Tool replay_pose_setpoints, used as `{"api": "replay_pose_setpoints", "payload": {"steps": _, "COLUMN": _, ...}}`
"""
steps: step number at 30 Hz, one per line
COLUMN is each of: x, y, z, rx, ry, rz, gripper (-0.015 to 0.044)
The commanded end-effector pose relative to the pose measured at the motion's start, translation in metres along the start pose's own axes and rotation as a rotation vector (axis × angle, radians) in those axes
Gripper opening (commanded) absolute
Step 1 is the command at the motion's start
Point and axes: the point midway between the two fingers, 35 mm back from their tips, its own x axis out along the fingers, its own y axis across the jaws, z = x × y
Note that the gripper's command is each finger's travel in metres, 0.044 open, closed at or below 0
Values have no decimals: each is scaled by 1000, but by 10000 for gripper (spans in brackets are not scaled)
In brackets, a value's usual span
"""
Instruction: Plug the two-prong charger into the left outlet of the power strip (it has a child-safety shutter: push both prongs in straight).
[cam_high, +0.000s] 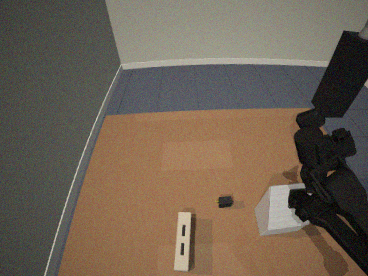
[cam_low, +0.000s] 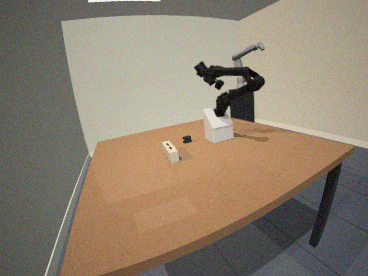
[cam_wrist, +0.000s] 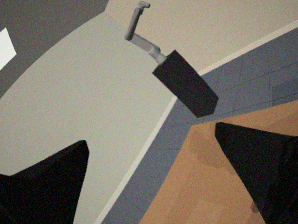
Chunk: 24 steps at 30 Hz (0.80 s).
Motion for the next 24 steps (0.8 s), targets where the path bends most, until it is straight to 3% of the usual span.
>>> {"api": "replay_pose_setpoints", "payload": {"steps": 1, "x": -2, "y": 9, "z": -19, "rx": -147, "ry": 85, "rz": 25, "gripper": 440}}
{"api": "replay_pose_setpoints", "payload": {"steps": 24, "x": -24, "y": 34, "z": -115, "rx": -878, "ry": 458, "rz": 218, "gripper": 440}}
